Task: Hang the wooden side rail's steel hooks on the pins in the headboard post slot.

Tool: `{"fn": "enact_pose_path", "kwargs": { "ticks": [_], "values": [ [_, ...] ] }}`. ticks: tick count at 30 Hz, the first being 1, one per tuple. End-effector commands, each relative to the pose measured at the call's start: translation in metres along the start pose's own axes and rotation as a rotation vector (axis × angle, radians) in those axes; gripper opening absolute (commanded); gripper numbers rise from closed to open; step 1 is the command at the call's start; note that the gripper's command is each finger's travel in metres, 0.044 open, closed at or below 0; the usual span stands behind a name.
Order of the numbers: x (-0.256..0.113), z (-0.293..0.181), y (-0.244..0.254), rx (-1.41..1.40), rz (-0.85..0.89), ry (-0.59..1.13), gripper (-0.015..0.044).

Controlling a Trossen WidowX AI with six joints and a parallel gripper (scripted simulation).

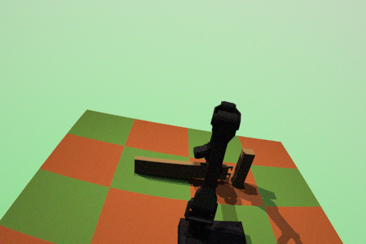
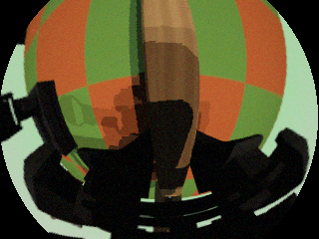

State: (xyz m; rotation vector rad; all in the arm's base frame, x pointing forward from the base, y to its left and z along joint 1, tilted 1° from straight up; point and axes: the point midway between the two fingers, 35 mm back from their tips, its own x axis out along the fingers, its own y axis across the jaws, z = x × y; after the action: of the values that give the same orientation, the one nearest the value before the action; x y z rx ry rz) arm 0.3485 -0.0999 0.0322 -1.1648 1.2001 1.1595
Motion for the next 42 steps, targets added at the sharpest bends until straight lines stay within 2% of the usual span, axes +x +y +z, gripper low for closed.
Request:
{"fn": "enact_pose_path", "kwargs": {
  "ticks": [1, 42],
  "values": [
    [-0.0016, -0.002, -0.0014, -0.002, -0.005, 0.007, 0.0],
    [-0.0018, -0.0057, -0.0015, -0.002, -0.005, 0.007, 0.0]
  ]
}}
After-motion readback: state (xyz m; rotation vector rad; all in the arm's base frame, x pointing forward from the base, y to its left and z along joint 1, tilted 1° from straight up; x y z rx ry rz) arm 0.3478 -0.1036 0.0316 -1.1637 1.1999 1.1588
